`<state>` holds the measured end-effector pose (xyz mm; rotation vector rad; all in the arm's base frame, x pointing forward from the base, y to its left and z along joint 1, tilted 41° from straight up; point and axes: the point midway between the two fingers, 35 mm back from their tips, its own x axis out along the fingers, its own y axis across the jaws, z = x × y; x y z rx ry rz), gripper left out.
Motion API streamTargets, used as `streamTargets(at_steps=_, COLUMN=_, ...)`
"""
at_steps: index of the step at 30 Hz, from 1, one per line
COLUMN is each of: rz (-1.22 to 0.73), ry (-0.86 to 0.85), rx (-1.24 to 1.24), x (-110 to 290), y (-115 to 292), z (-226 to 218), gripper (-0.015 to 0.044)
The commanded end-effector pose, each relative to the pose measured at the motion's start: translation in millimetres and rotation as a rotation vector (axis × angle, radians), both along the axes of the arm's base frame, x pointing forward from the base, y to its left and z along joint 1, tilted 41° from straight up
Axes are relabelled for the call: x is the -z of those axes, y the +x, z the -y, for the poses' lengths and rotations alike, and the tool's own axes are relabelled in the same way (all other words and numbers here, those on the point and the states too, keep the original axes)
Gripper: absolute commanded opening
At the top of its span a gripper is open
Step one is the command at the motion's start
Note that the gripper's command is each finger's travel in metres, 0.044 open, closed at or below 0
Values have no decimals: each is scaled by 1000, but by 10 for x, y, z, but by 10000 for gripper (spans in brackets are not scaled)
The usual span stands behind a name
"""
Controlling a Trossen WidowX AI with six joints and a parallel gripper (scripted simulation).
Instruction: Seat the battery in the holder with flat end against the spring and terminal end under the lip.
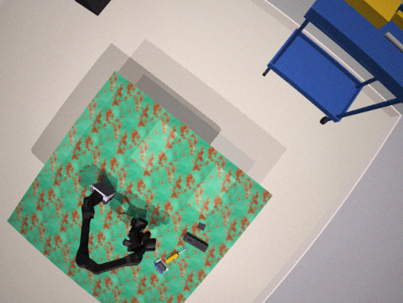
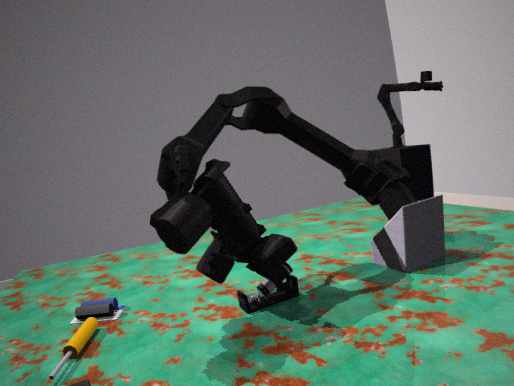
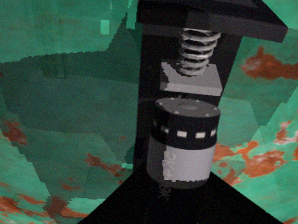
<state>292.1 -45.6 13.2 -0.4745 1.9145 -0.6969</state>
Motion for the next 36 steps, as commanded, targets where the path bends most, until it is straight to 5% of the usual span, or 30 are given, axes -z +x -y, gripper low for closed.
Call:
streamTargets(at_steps=1, rz=-14, ry=1, rx=23, x=10, y=31, z=0, gripper=72)
streamTargets(at_steps=36, rz=-40, ry=-2, rx=46, x=42, y=207, z=28, gripper=72)
